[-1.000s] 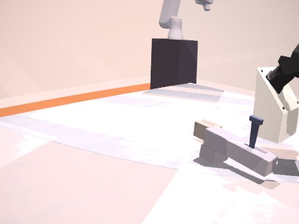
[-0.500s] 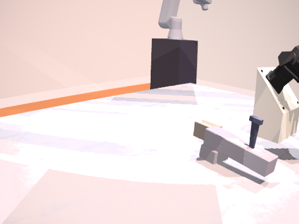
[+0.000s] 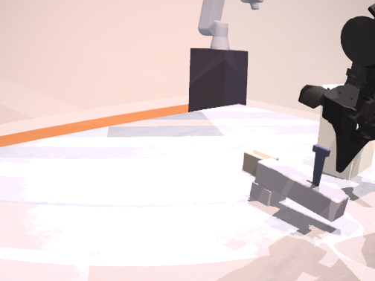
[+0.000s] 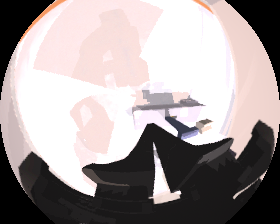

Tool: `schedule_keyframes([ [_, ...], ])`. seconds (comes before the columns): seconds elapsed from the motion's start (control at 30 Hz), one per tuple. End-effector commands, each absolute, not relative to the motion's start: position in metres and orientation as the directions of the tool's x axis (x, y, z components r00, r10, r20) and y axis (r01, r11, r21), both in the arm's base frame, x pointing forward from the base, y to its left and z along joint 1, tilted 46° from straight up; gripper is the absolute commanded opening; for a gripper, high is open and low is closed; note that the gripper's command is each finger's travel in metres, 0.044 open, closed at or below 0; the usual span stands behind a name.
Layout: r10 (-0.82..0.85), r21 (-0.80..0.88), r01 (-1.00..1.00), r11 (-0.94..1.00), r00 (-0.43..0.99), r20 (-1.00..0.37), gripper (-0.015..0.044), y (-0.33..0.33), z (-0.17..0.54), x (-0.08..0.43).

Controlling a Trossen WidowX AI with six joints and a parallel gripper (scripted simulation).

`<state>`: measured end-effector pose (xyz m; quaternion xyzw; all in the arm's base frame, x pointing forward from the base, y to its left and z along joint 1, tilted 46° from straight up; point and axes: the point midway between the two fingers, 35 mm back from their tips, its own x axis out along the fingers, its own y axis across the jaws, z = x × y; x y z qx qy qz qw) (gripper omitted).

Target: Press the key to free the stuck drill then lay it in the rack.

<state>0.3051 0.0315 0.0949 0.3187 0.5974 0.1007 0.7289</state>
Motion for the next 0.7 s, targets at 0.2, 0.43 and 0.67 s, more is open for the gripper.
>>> schedule_keyframes([
  [0.2,0.677,0.712,0.273,0.647,0.222,-0.701,0.0,-0.024,0.082,0.277],
  [0.43,0.669,0.703,0.281,0.654,0.22,-0.71,0.0,-0.024,0.077,0.277],
  [0.67,0.677,0.711,0.274,0.648,0.222,-0.702,0.0,-0.032,0.067,0.274],
])
